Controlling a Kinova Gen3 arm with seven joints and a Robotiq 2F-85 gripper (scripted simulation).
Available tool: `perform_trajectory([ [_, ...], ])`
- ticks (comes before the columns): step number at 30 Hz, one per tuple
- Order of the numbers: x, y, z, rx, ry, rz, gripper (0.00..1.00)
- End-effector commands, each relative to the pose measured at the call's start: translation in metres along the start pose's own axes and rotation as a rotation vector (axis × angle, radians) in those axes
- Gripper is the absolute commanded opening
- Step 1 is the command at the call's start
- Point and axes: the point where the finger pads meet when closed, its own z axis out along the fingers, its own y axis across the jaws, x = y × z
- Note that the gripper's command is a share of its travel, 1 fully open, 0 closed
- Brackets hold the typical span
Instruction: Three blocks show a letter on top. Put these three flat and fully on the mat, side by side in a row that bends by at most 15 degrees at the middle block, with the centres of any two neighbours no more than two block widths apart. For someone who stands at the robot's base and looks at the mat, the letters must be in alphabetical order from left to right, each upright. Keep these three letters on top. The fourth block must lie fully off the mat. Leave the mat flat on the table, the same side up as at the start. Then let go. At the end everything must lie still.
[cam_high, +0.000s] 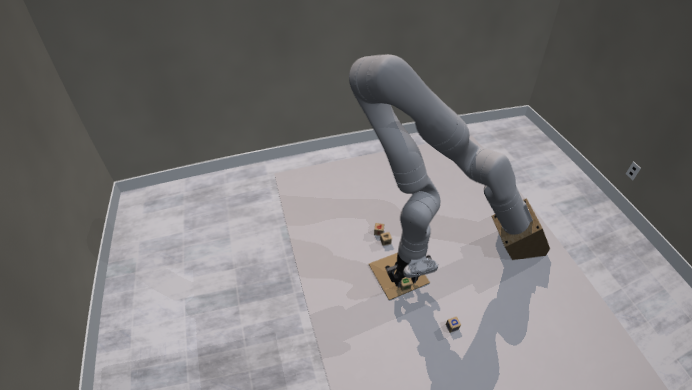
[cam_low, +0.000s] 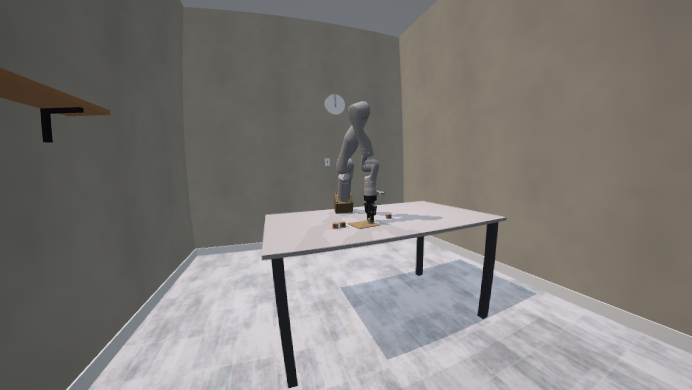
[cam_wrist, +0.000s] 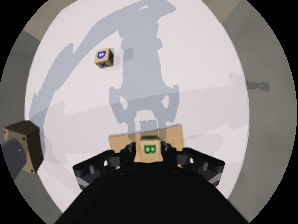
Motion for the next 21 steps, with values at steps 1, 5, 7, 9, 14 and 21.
perform_trajectory([
  [1,0.002,0.003,-0.005,-0.01,0.007,-0.001,0.46],
  [5,0.002,0.003,-0.011,-0.01,0.007,-0.001,0.46],
  [7,0.002,0.003,-0.012,-0.01,0.007,-0.001,0.46],
  [9,0.002,0.003,-0.014,-0.01,0.007,-0.001,0.46],
  [14,0.002,0.003,-0.022,-0.01,0.007,-0.001,0.46],
  [21,0.002,0.003,-0.034,-0.01,0.007,-0.001,0.46],
])
